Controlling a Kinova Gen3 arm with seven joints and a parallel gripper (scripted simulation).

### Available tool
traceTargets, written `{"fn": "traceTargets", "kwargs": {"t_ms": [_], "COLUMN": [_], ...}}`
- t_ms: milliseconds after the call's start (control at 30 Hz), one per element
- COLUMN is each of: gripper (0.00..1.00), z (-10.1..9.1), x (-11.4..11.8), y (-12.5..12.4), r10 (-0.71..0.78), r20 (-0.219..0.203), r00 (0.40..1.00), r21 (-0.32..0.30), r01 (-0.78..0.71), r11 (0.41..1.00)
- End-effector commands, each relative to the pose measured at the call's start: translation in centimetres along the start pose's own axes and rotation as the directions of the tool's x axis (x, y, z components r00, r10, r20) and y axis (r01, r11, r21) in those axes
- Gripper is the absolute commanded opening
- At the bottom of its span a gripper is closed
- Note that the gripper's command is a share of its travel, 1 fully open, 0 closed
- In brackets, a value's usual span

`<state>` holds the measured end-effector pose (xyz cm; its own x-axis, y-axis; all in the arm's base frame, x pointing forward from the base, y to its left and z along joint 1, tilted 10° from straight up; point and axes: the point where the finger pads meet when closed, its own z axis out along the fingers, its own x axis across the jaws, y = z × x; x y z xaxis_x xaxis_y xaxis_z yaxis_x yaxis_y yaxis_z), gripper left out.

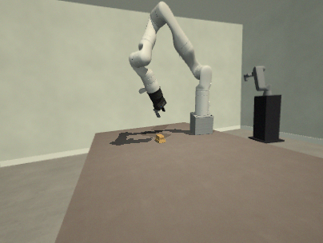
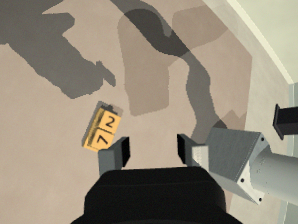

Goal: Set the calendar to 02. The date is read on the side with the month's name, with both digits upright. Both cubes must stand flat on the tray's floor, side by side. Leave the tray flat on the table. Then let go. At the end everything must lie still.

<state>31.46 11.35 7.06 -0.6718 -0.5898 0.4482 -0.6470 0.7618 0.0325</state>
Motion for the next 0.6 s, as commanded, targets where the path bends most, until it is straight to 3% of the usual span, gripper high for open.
{"fn": "traceTargets", "kwargs": {"t_ms": [0, 133, 200, 567], "gripper": [1.00, 1.00, 1.00, 1.00], "z": [0.3, 1.0, 1.0, 2.6], "x": [0.0, -0.3, -0.3, -0.9], "y": [-0.1, -0.3, -0.3, -1.6], "r10": [0.032, 0.077, 0.077, 0.283], "r20": [0.035, 0.098, 0.098, 0.317], "r00": [0.999, 0.992, 0.992, 0.905], "r21": [-0.022, -0.058, -0.058, -0.202], "r01": [-0.032, -0.072, -0.072, -0.227], "r11": [0.999, 0.996, 0.996, 0.953]}}
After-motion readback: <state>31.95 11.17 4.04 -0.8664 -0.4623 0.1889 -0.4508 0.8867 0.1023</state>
